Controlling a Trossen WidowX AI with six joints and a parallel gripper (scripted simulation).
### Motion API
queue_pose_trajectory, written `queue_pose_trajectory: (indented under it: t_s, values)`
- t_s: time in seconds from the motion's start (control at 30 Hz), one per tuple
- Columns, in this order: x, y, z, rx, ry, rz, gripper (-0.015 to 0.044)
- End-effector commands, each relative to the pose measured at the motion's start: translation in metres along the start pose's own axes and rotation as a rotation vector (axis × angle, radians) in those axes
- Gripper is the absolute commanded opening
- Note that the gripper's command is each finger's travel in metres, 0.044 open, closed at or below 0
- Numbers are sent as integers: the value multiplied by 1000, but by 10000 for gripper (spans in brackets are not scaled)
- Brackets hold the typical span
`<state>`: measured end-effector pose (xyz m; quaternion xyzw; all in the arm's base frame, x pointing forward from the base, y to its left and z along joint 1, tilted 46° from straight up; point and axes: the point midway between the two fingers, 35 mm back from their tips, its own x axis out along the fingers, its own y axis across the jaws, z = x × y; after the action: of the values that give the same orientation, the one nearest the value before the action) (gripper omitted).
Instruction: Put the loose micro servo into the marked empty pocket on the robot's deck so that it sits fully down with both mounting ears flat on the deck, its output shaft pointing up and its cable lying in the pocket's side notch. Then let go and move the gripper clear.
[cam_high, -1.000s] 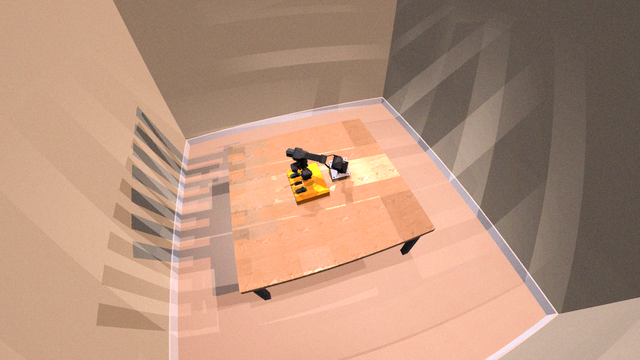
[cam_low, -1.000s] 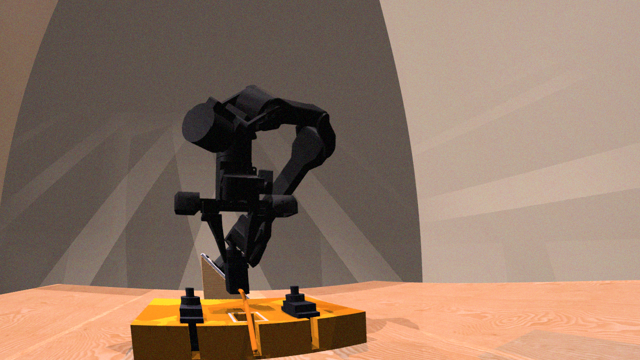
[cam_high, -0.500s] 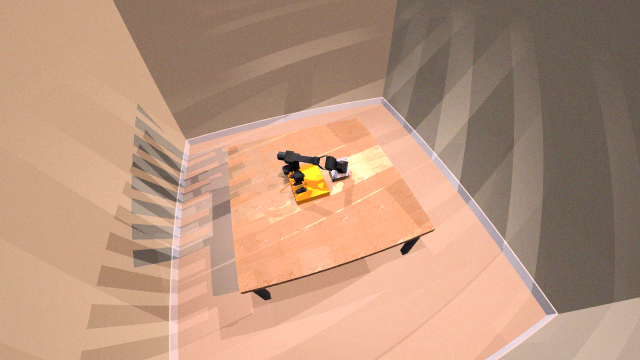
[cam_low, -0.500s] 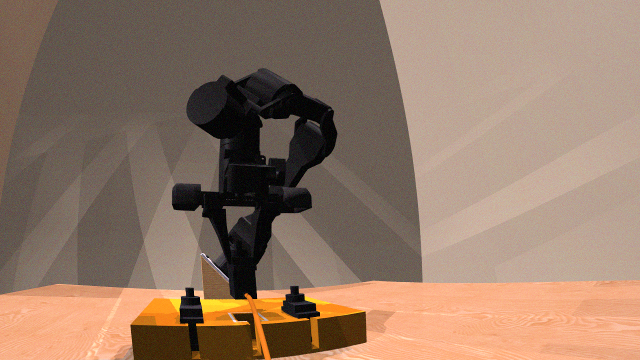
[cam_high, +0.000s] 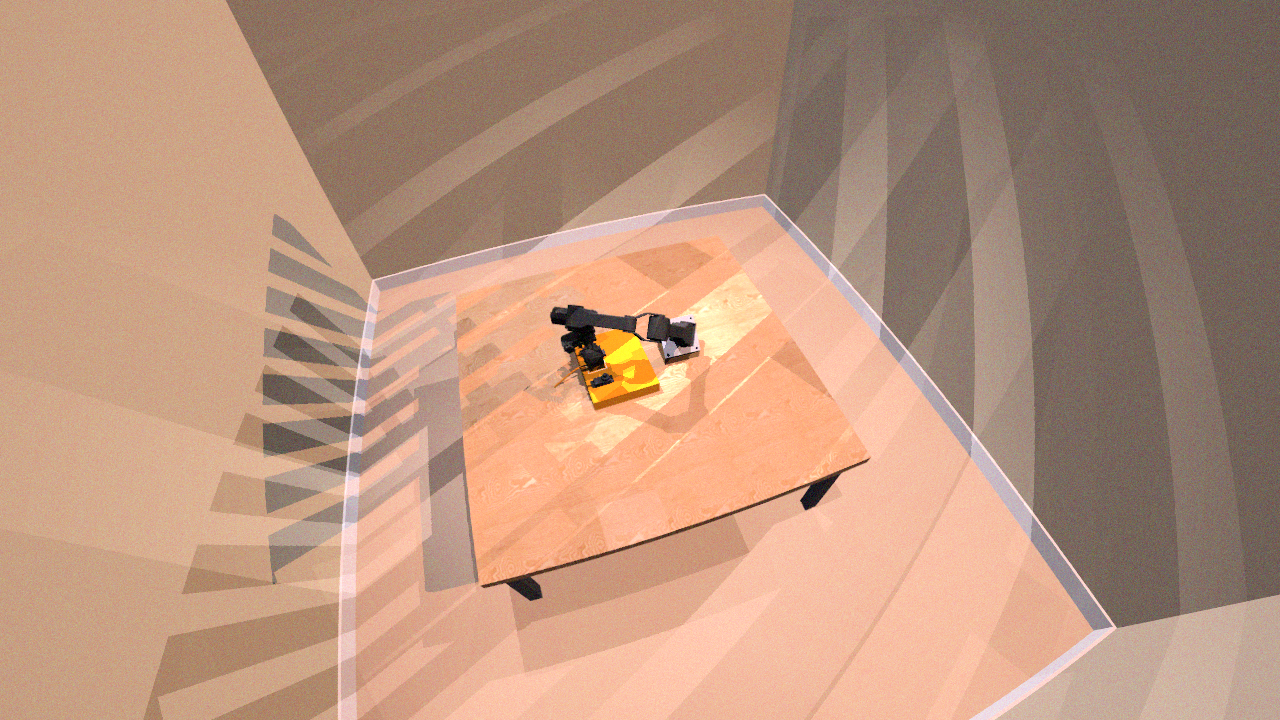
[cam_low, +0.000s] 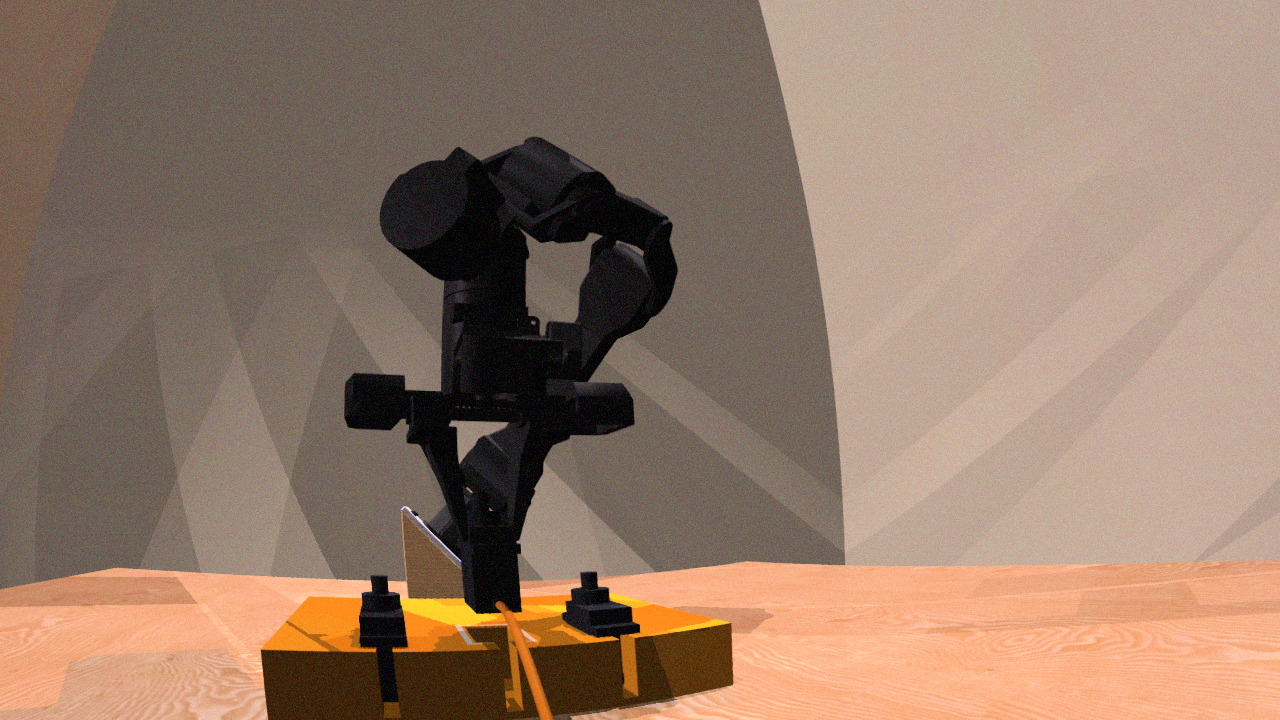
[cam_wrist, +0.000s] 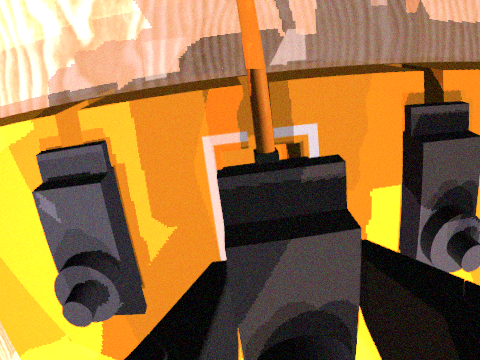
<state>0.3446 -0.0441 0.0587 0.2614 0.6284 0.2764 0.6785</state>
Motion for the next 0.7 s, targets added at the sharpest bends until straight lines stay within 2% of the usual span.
queue_pose_trajectory:
  t_s: [0.0, 0.67]
  values:
    - [6, -1, -1, 10, -2, 3, 0]
    - [15, -1, -1, 10, -2, 3, 0]
